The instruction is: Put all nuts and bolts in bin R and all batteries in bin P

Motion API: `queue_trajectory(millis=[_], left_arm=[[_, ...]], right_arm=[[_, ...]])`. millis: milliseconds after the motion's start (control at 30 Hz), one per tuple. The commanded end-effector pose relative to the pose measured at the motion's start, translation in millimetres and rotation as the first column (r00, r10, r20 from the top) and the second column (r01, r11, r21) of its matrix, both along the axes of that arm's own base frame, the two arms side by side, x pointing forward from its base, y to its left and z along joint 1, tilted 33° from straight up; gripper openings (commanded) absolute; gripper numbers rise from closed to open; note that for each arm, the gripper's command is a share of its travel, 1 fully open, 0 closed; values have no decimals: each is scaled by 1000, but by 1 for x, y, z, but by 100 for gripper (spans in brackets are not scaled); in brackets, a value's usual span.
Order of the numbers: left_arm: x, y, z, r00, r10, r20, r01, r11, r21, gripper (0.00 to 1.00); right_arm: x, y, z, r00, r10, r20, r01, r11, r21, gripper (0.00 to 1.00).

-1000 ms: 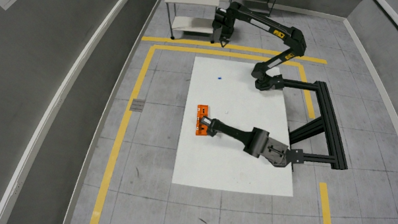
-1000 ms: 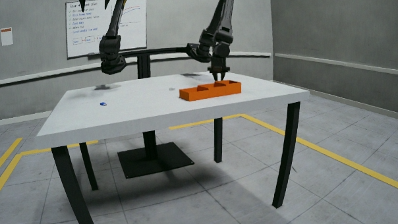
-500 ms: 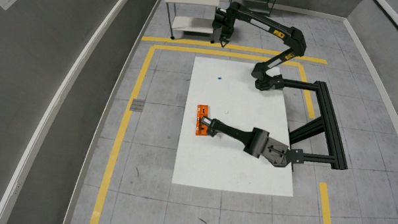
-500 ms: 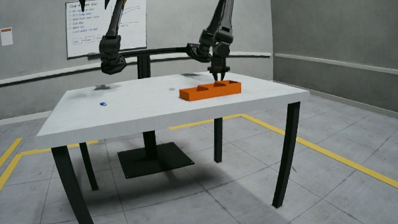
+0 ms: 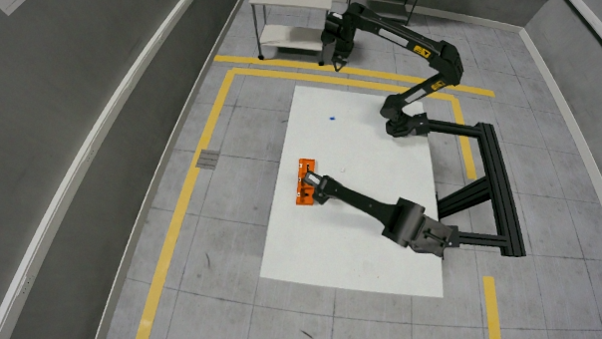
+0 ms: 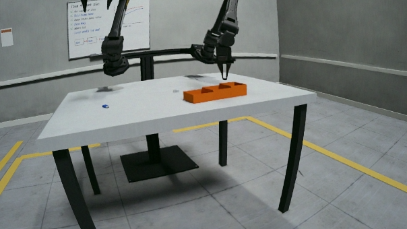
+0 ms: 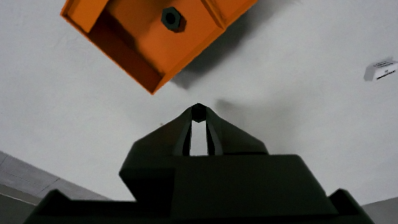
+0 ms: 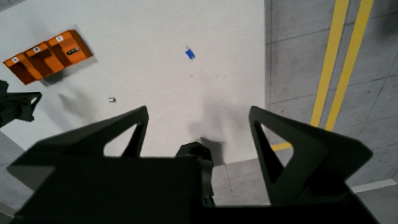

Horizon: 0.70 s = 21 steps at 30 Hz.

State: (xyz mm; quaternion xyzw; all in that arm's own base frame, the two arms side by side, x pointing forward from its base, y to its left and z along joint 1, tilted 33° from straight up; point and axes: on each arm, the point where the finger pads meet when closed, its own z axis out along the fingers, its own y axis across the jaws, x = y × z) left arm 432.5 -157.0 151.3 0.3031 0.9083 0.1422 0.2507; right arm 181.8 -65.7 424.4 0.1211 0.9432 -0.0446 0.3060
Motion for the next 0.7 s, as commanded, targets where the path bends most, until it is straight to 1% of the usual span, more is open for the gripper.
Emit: queue_trajectory(millis=[0, 33, 133, 167, 200, 500, 533, 567, 600, 633, 667], left_arm=[[2, -13, 30, 999, -1, 39, 2, 1000, -26, 11], [0, -13, 34, 999, -1, 40, 2, 1000, -27, 11], [0, -14, 33, 999, -1, 38, 2, 1000, -26, 11], [0, -14, 26, 1000, -1, 27, 2, 1000, -20, 11], [-1, -6, 17, 1000, 2, 14, -2, 1000, -10, 11], [-1, -7, 18, 1000, 2, 14, -2, 1000, -10, 11], [1, -15, 25, 1000, -1, 25, 2, 1000, -19, 11], [2, -15, 25, 1000, -1, 25, 2, 1000, -20, 11], [2, -15, 25, 1000, -1, 25, 2, 1000, -20, 11], [-1, -7, 18, 1000, 2, 14, -2, 1000, -10, 11], [-1, -7, 18, 1000, 2, 14, -2, 1000, -10, 11]], right_arm=[[0, 3, 21, 999, 11, 35, -10, 1000, -16, 100], [0, 3, 21, 999, 11, 35, -10, 1000, -16, 100], [0, 3, 21, 999, 11, 35, -10, 1000, -16, 100], [0, 3, 21, 999, 11, 35, -10, 1000, -16, 100], [0, 3, 21, 999, 11, 35, -10, 1000, -16, 100], [0, 3, 21, 999, 11, 35, -10, 1000, -16, 100], [0, 3, 21, 999, 11, 35, -10, 1000, -16, 100], [0, 3, 21, 999, 11, 35, -10, 1000, -16, 100], [0, 3, 21, 999, 11, 35, -10, 1000, -16, 100], [0, 3, 21, 999, 11, 35, -10, 1000, -16, 100], [0, 3, 21, 999, 11, 35, -10, 1000, -16, 100]])
